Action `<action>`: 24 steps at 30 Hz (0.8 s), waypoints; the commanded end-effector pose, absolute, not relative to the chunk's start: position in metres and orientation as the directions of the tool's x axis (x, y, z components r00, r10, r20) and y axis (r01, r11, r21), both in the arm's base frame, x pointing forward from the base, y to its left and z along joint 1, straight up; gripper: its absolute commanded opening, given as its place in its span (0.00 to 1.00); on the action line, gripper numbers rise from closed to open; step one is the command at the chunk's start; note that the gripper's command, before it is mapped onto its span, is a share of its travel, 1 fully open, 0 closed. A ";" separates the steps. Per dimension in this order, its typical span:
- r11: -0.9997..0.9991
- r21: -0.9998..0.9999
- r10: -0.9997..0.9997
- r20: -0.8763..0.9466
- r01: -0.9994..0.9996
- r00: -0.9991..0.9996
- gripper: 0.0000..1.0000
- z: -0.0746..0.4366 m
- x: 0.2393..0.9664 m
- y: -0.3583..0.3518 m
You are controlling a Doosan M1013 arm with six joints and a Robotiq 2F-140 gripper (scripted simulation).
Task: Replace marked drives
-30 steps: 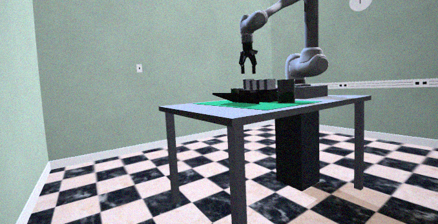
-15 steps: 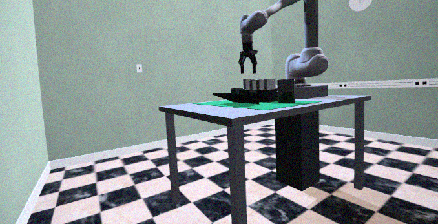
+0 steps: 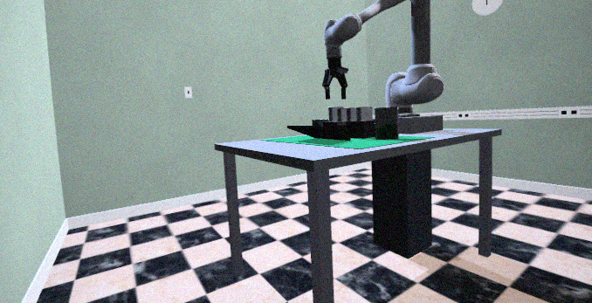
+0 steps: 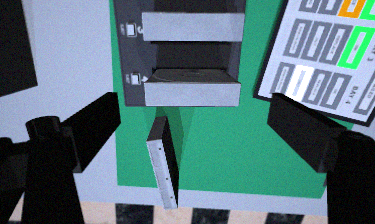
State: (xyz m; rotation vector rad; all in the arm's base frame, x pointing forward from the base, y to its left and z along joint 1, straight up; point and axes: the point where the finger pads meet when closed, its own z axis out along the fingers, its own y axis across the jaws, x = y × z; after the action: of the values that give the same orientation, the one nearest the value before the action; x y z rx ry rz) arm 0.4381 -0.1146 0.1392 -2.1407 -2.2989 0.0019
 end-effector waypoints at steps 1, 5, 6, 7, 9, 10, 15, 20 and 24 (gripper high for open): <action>0.071 0.000 0.997 -0.001 0.997 -0.071 0.89 0.139 0.438 -0.115; 0.071 0.000 0.997 0.000 0.997 -0.071 0.89 0.138 0.438 -0.115; 0.071 0.000 0.997 0.000 0.997 -0.071 0.89 0.138 0.438 -0.115; 0.071 0.000 0.997 0.000 0.997 -0.071 0.89 0.138 0.438 -0.115; 0.071 0.000 0.997 0.000 0.997 -0.071 0.89 0.137 0.438 -0.115; 0.071 0.000 0.997 0.000 0.997 -0.071 0.89 0.136 0.438 -0.115; 0.071 0.000 0.997 0.000 0.997 -0.071 0.89 0.135 0.438 -0.115; 0.071 0.000 0.997 0.000 0.997 -0.071 0.89 0.132 0.438 -0.115; 0.071 0.000 0.997 0.000 0.997 -0.071 0.89 0.129 0.438 -0.115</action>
State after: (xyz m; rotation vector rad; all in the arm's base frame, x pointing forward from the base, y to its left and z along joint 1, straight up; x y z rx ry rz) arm 0.4380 -0.1148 0.1294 -2.1404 -2.2990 0.0017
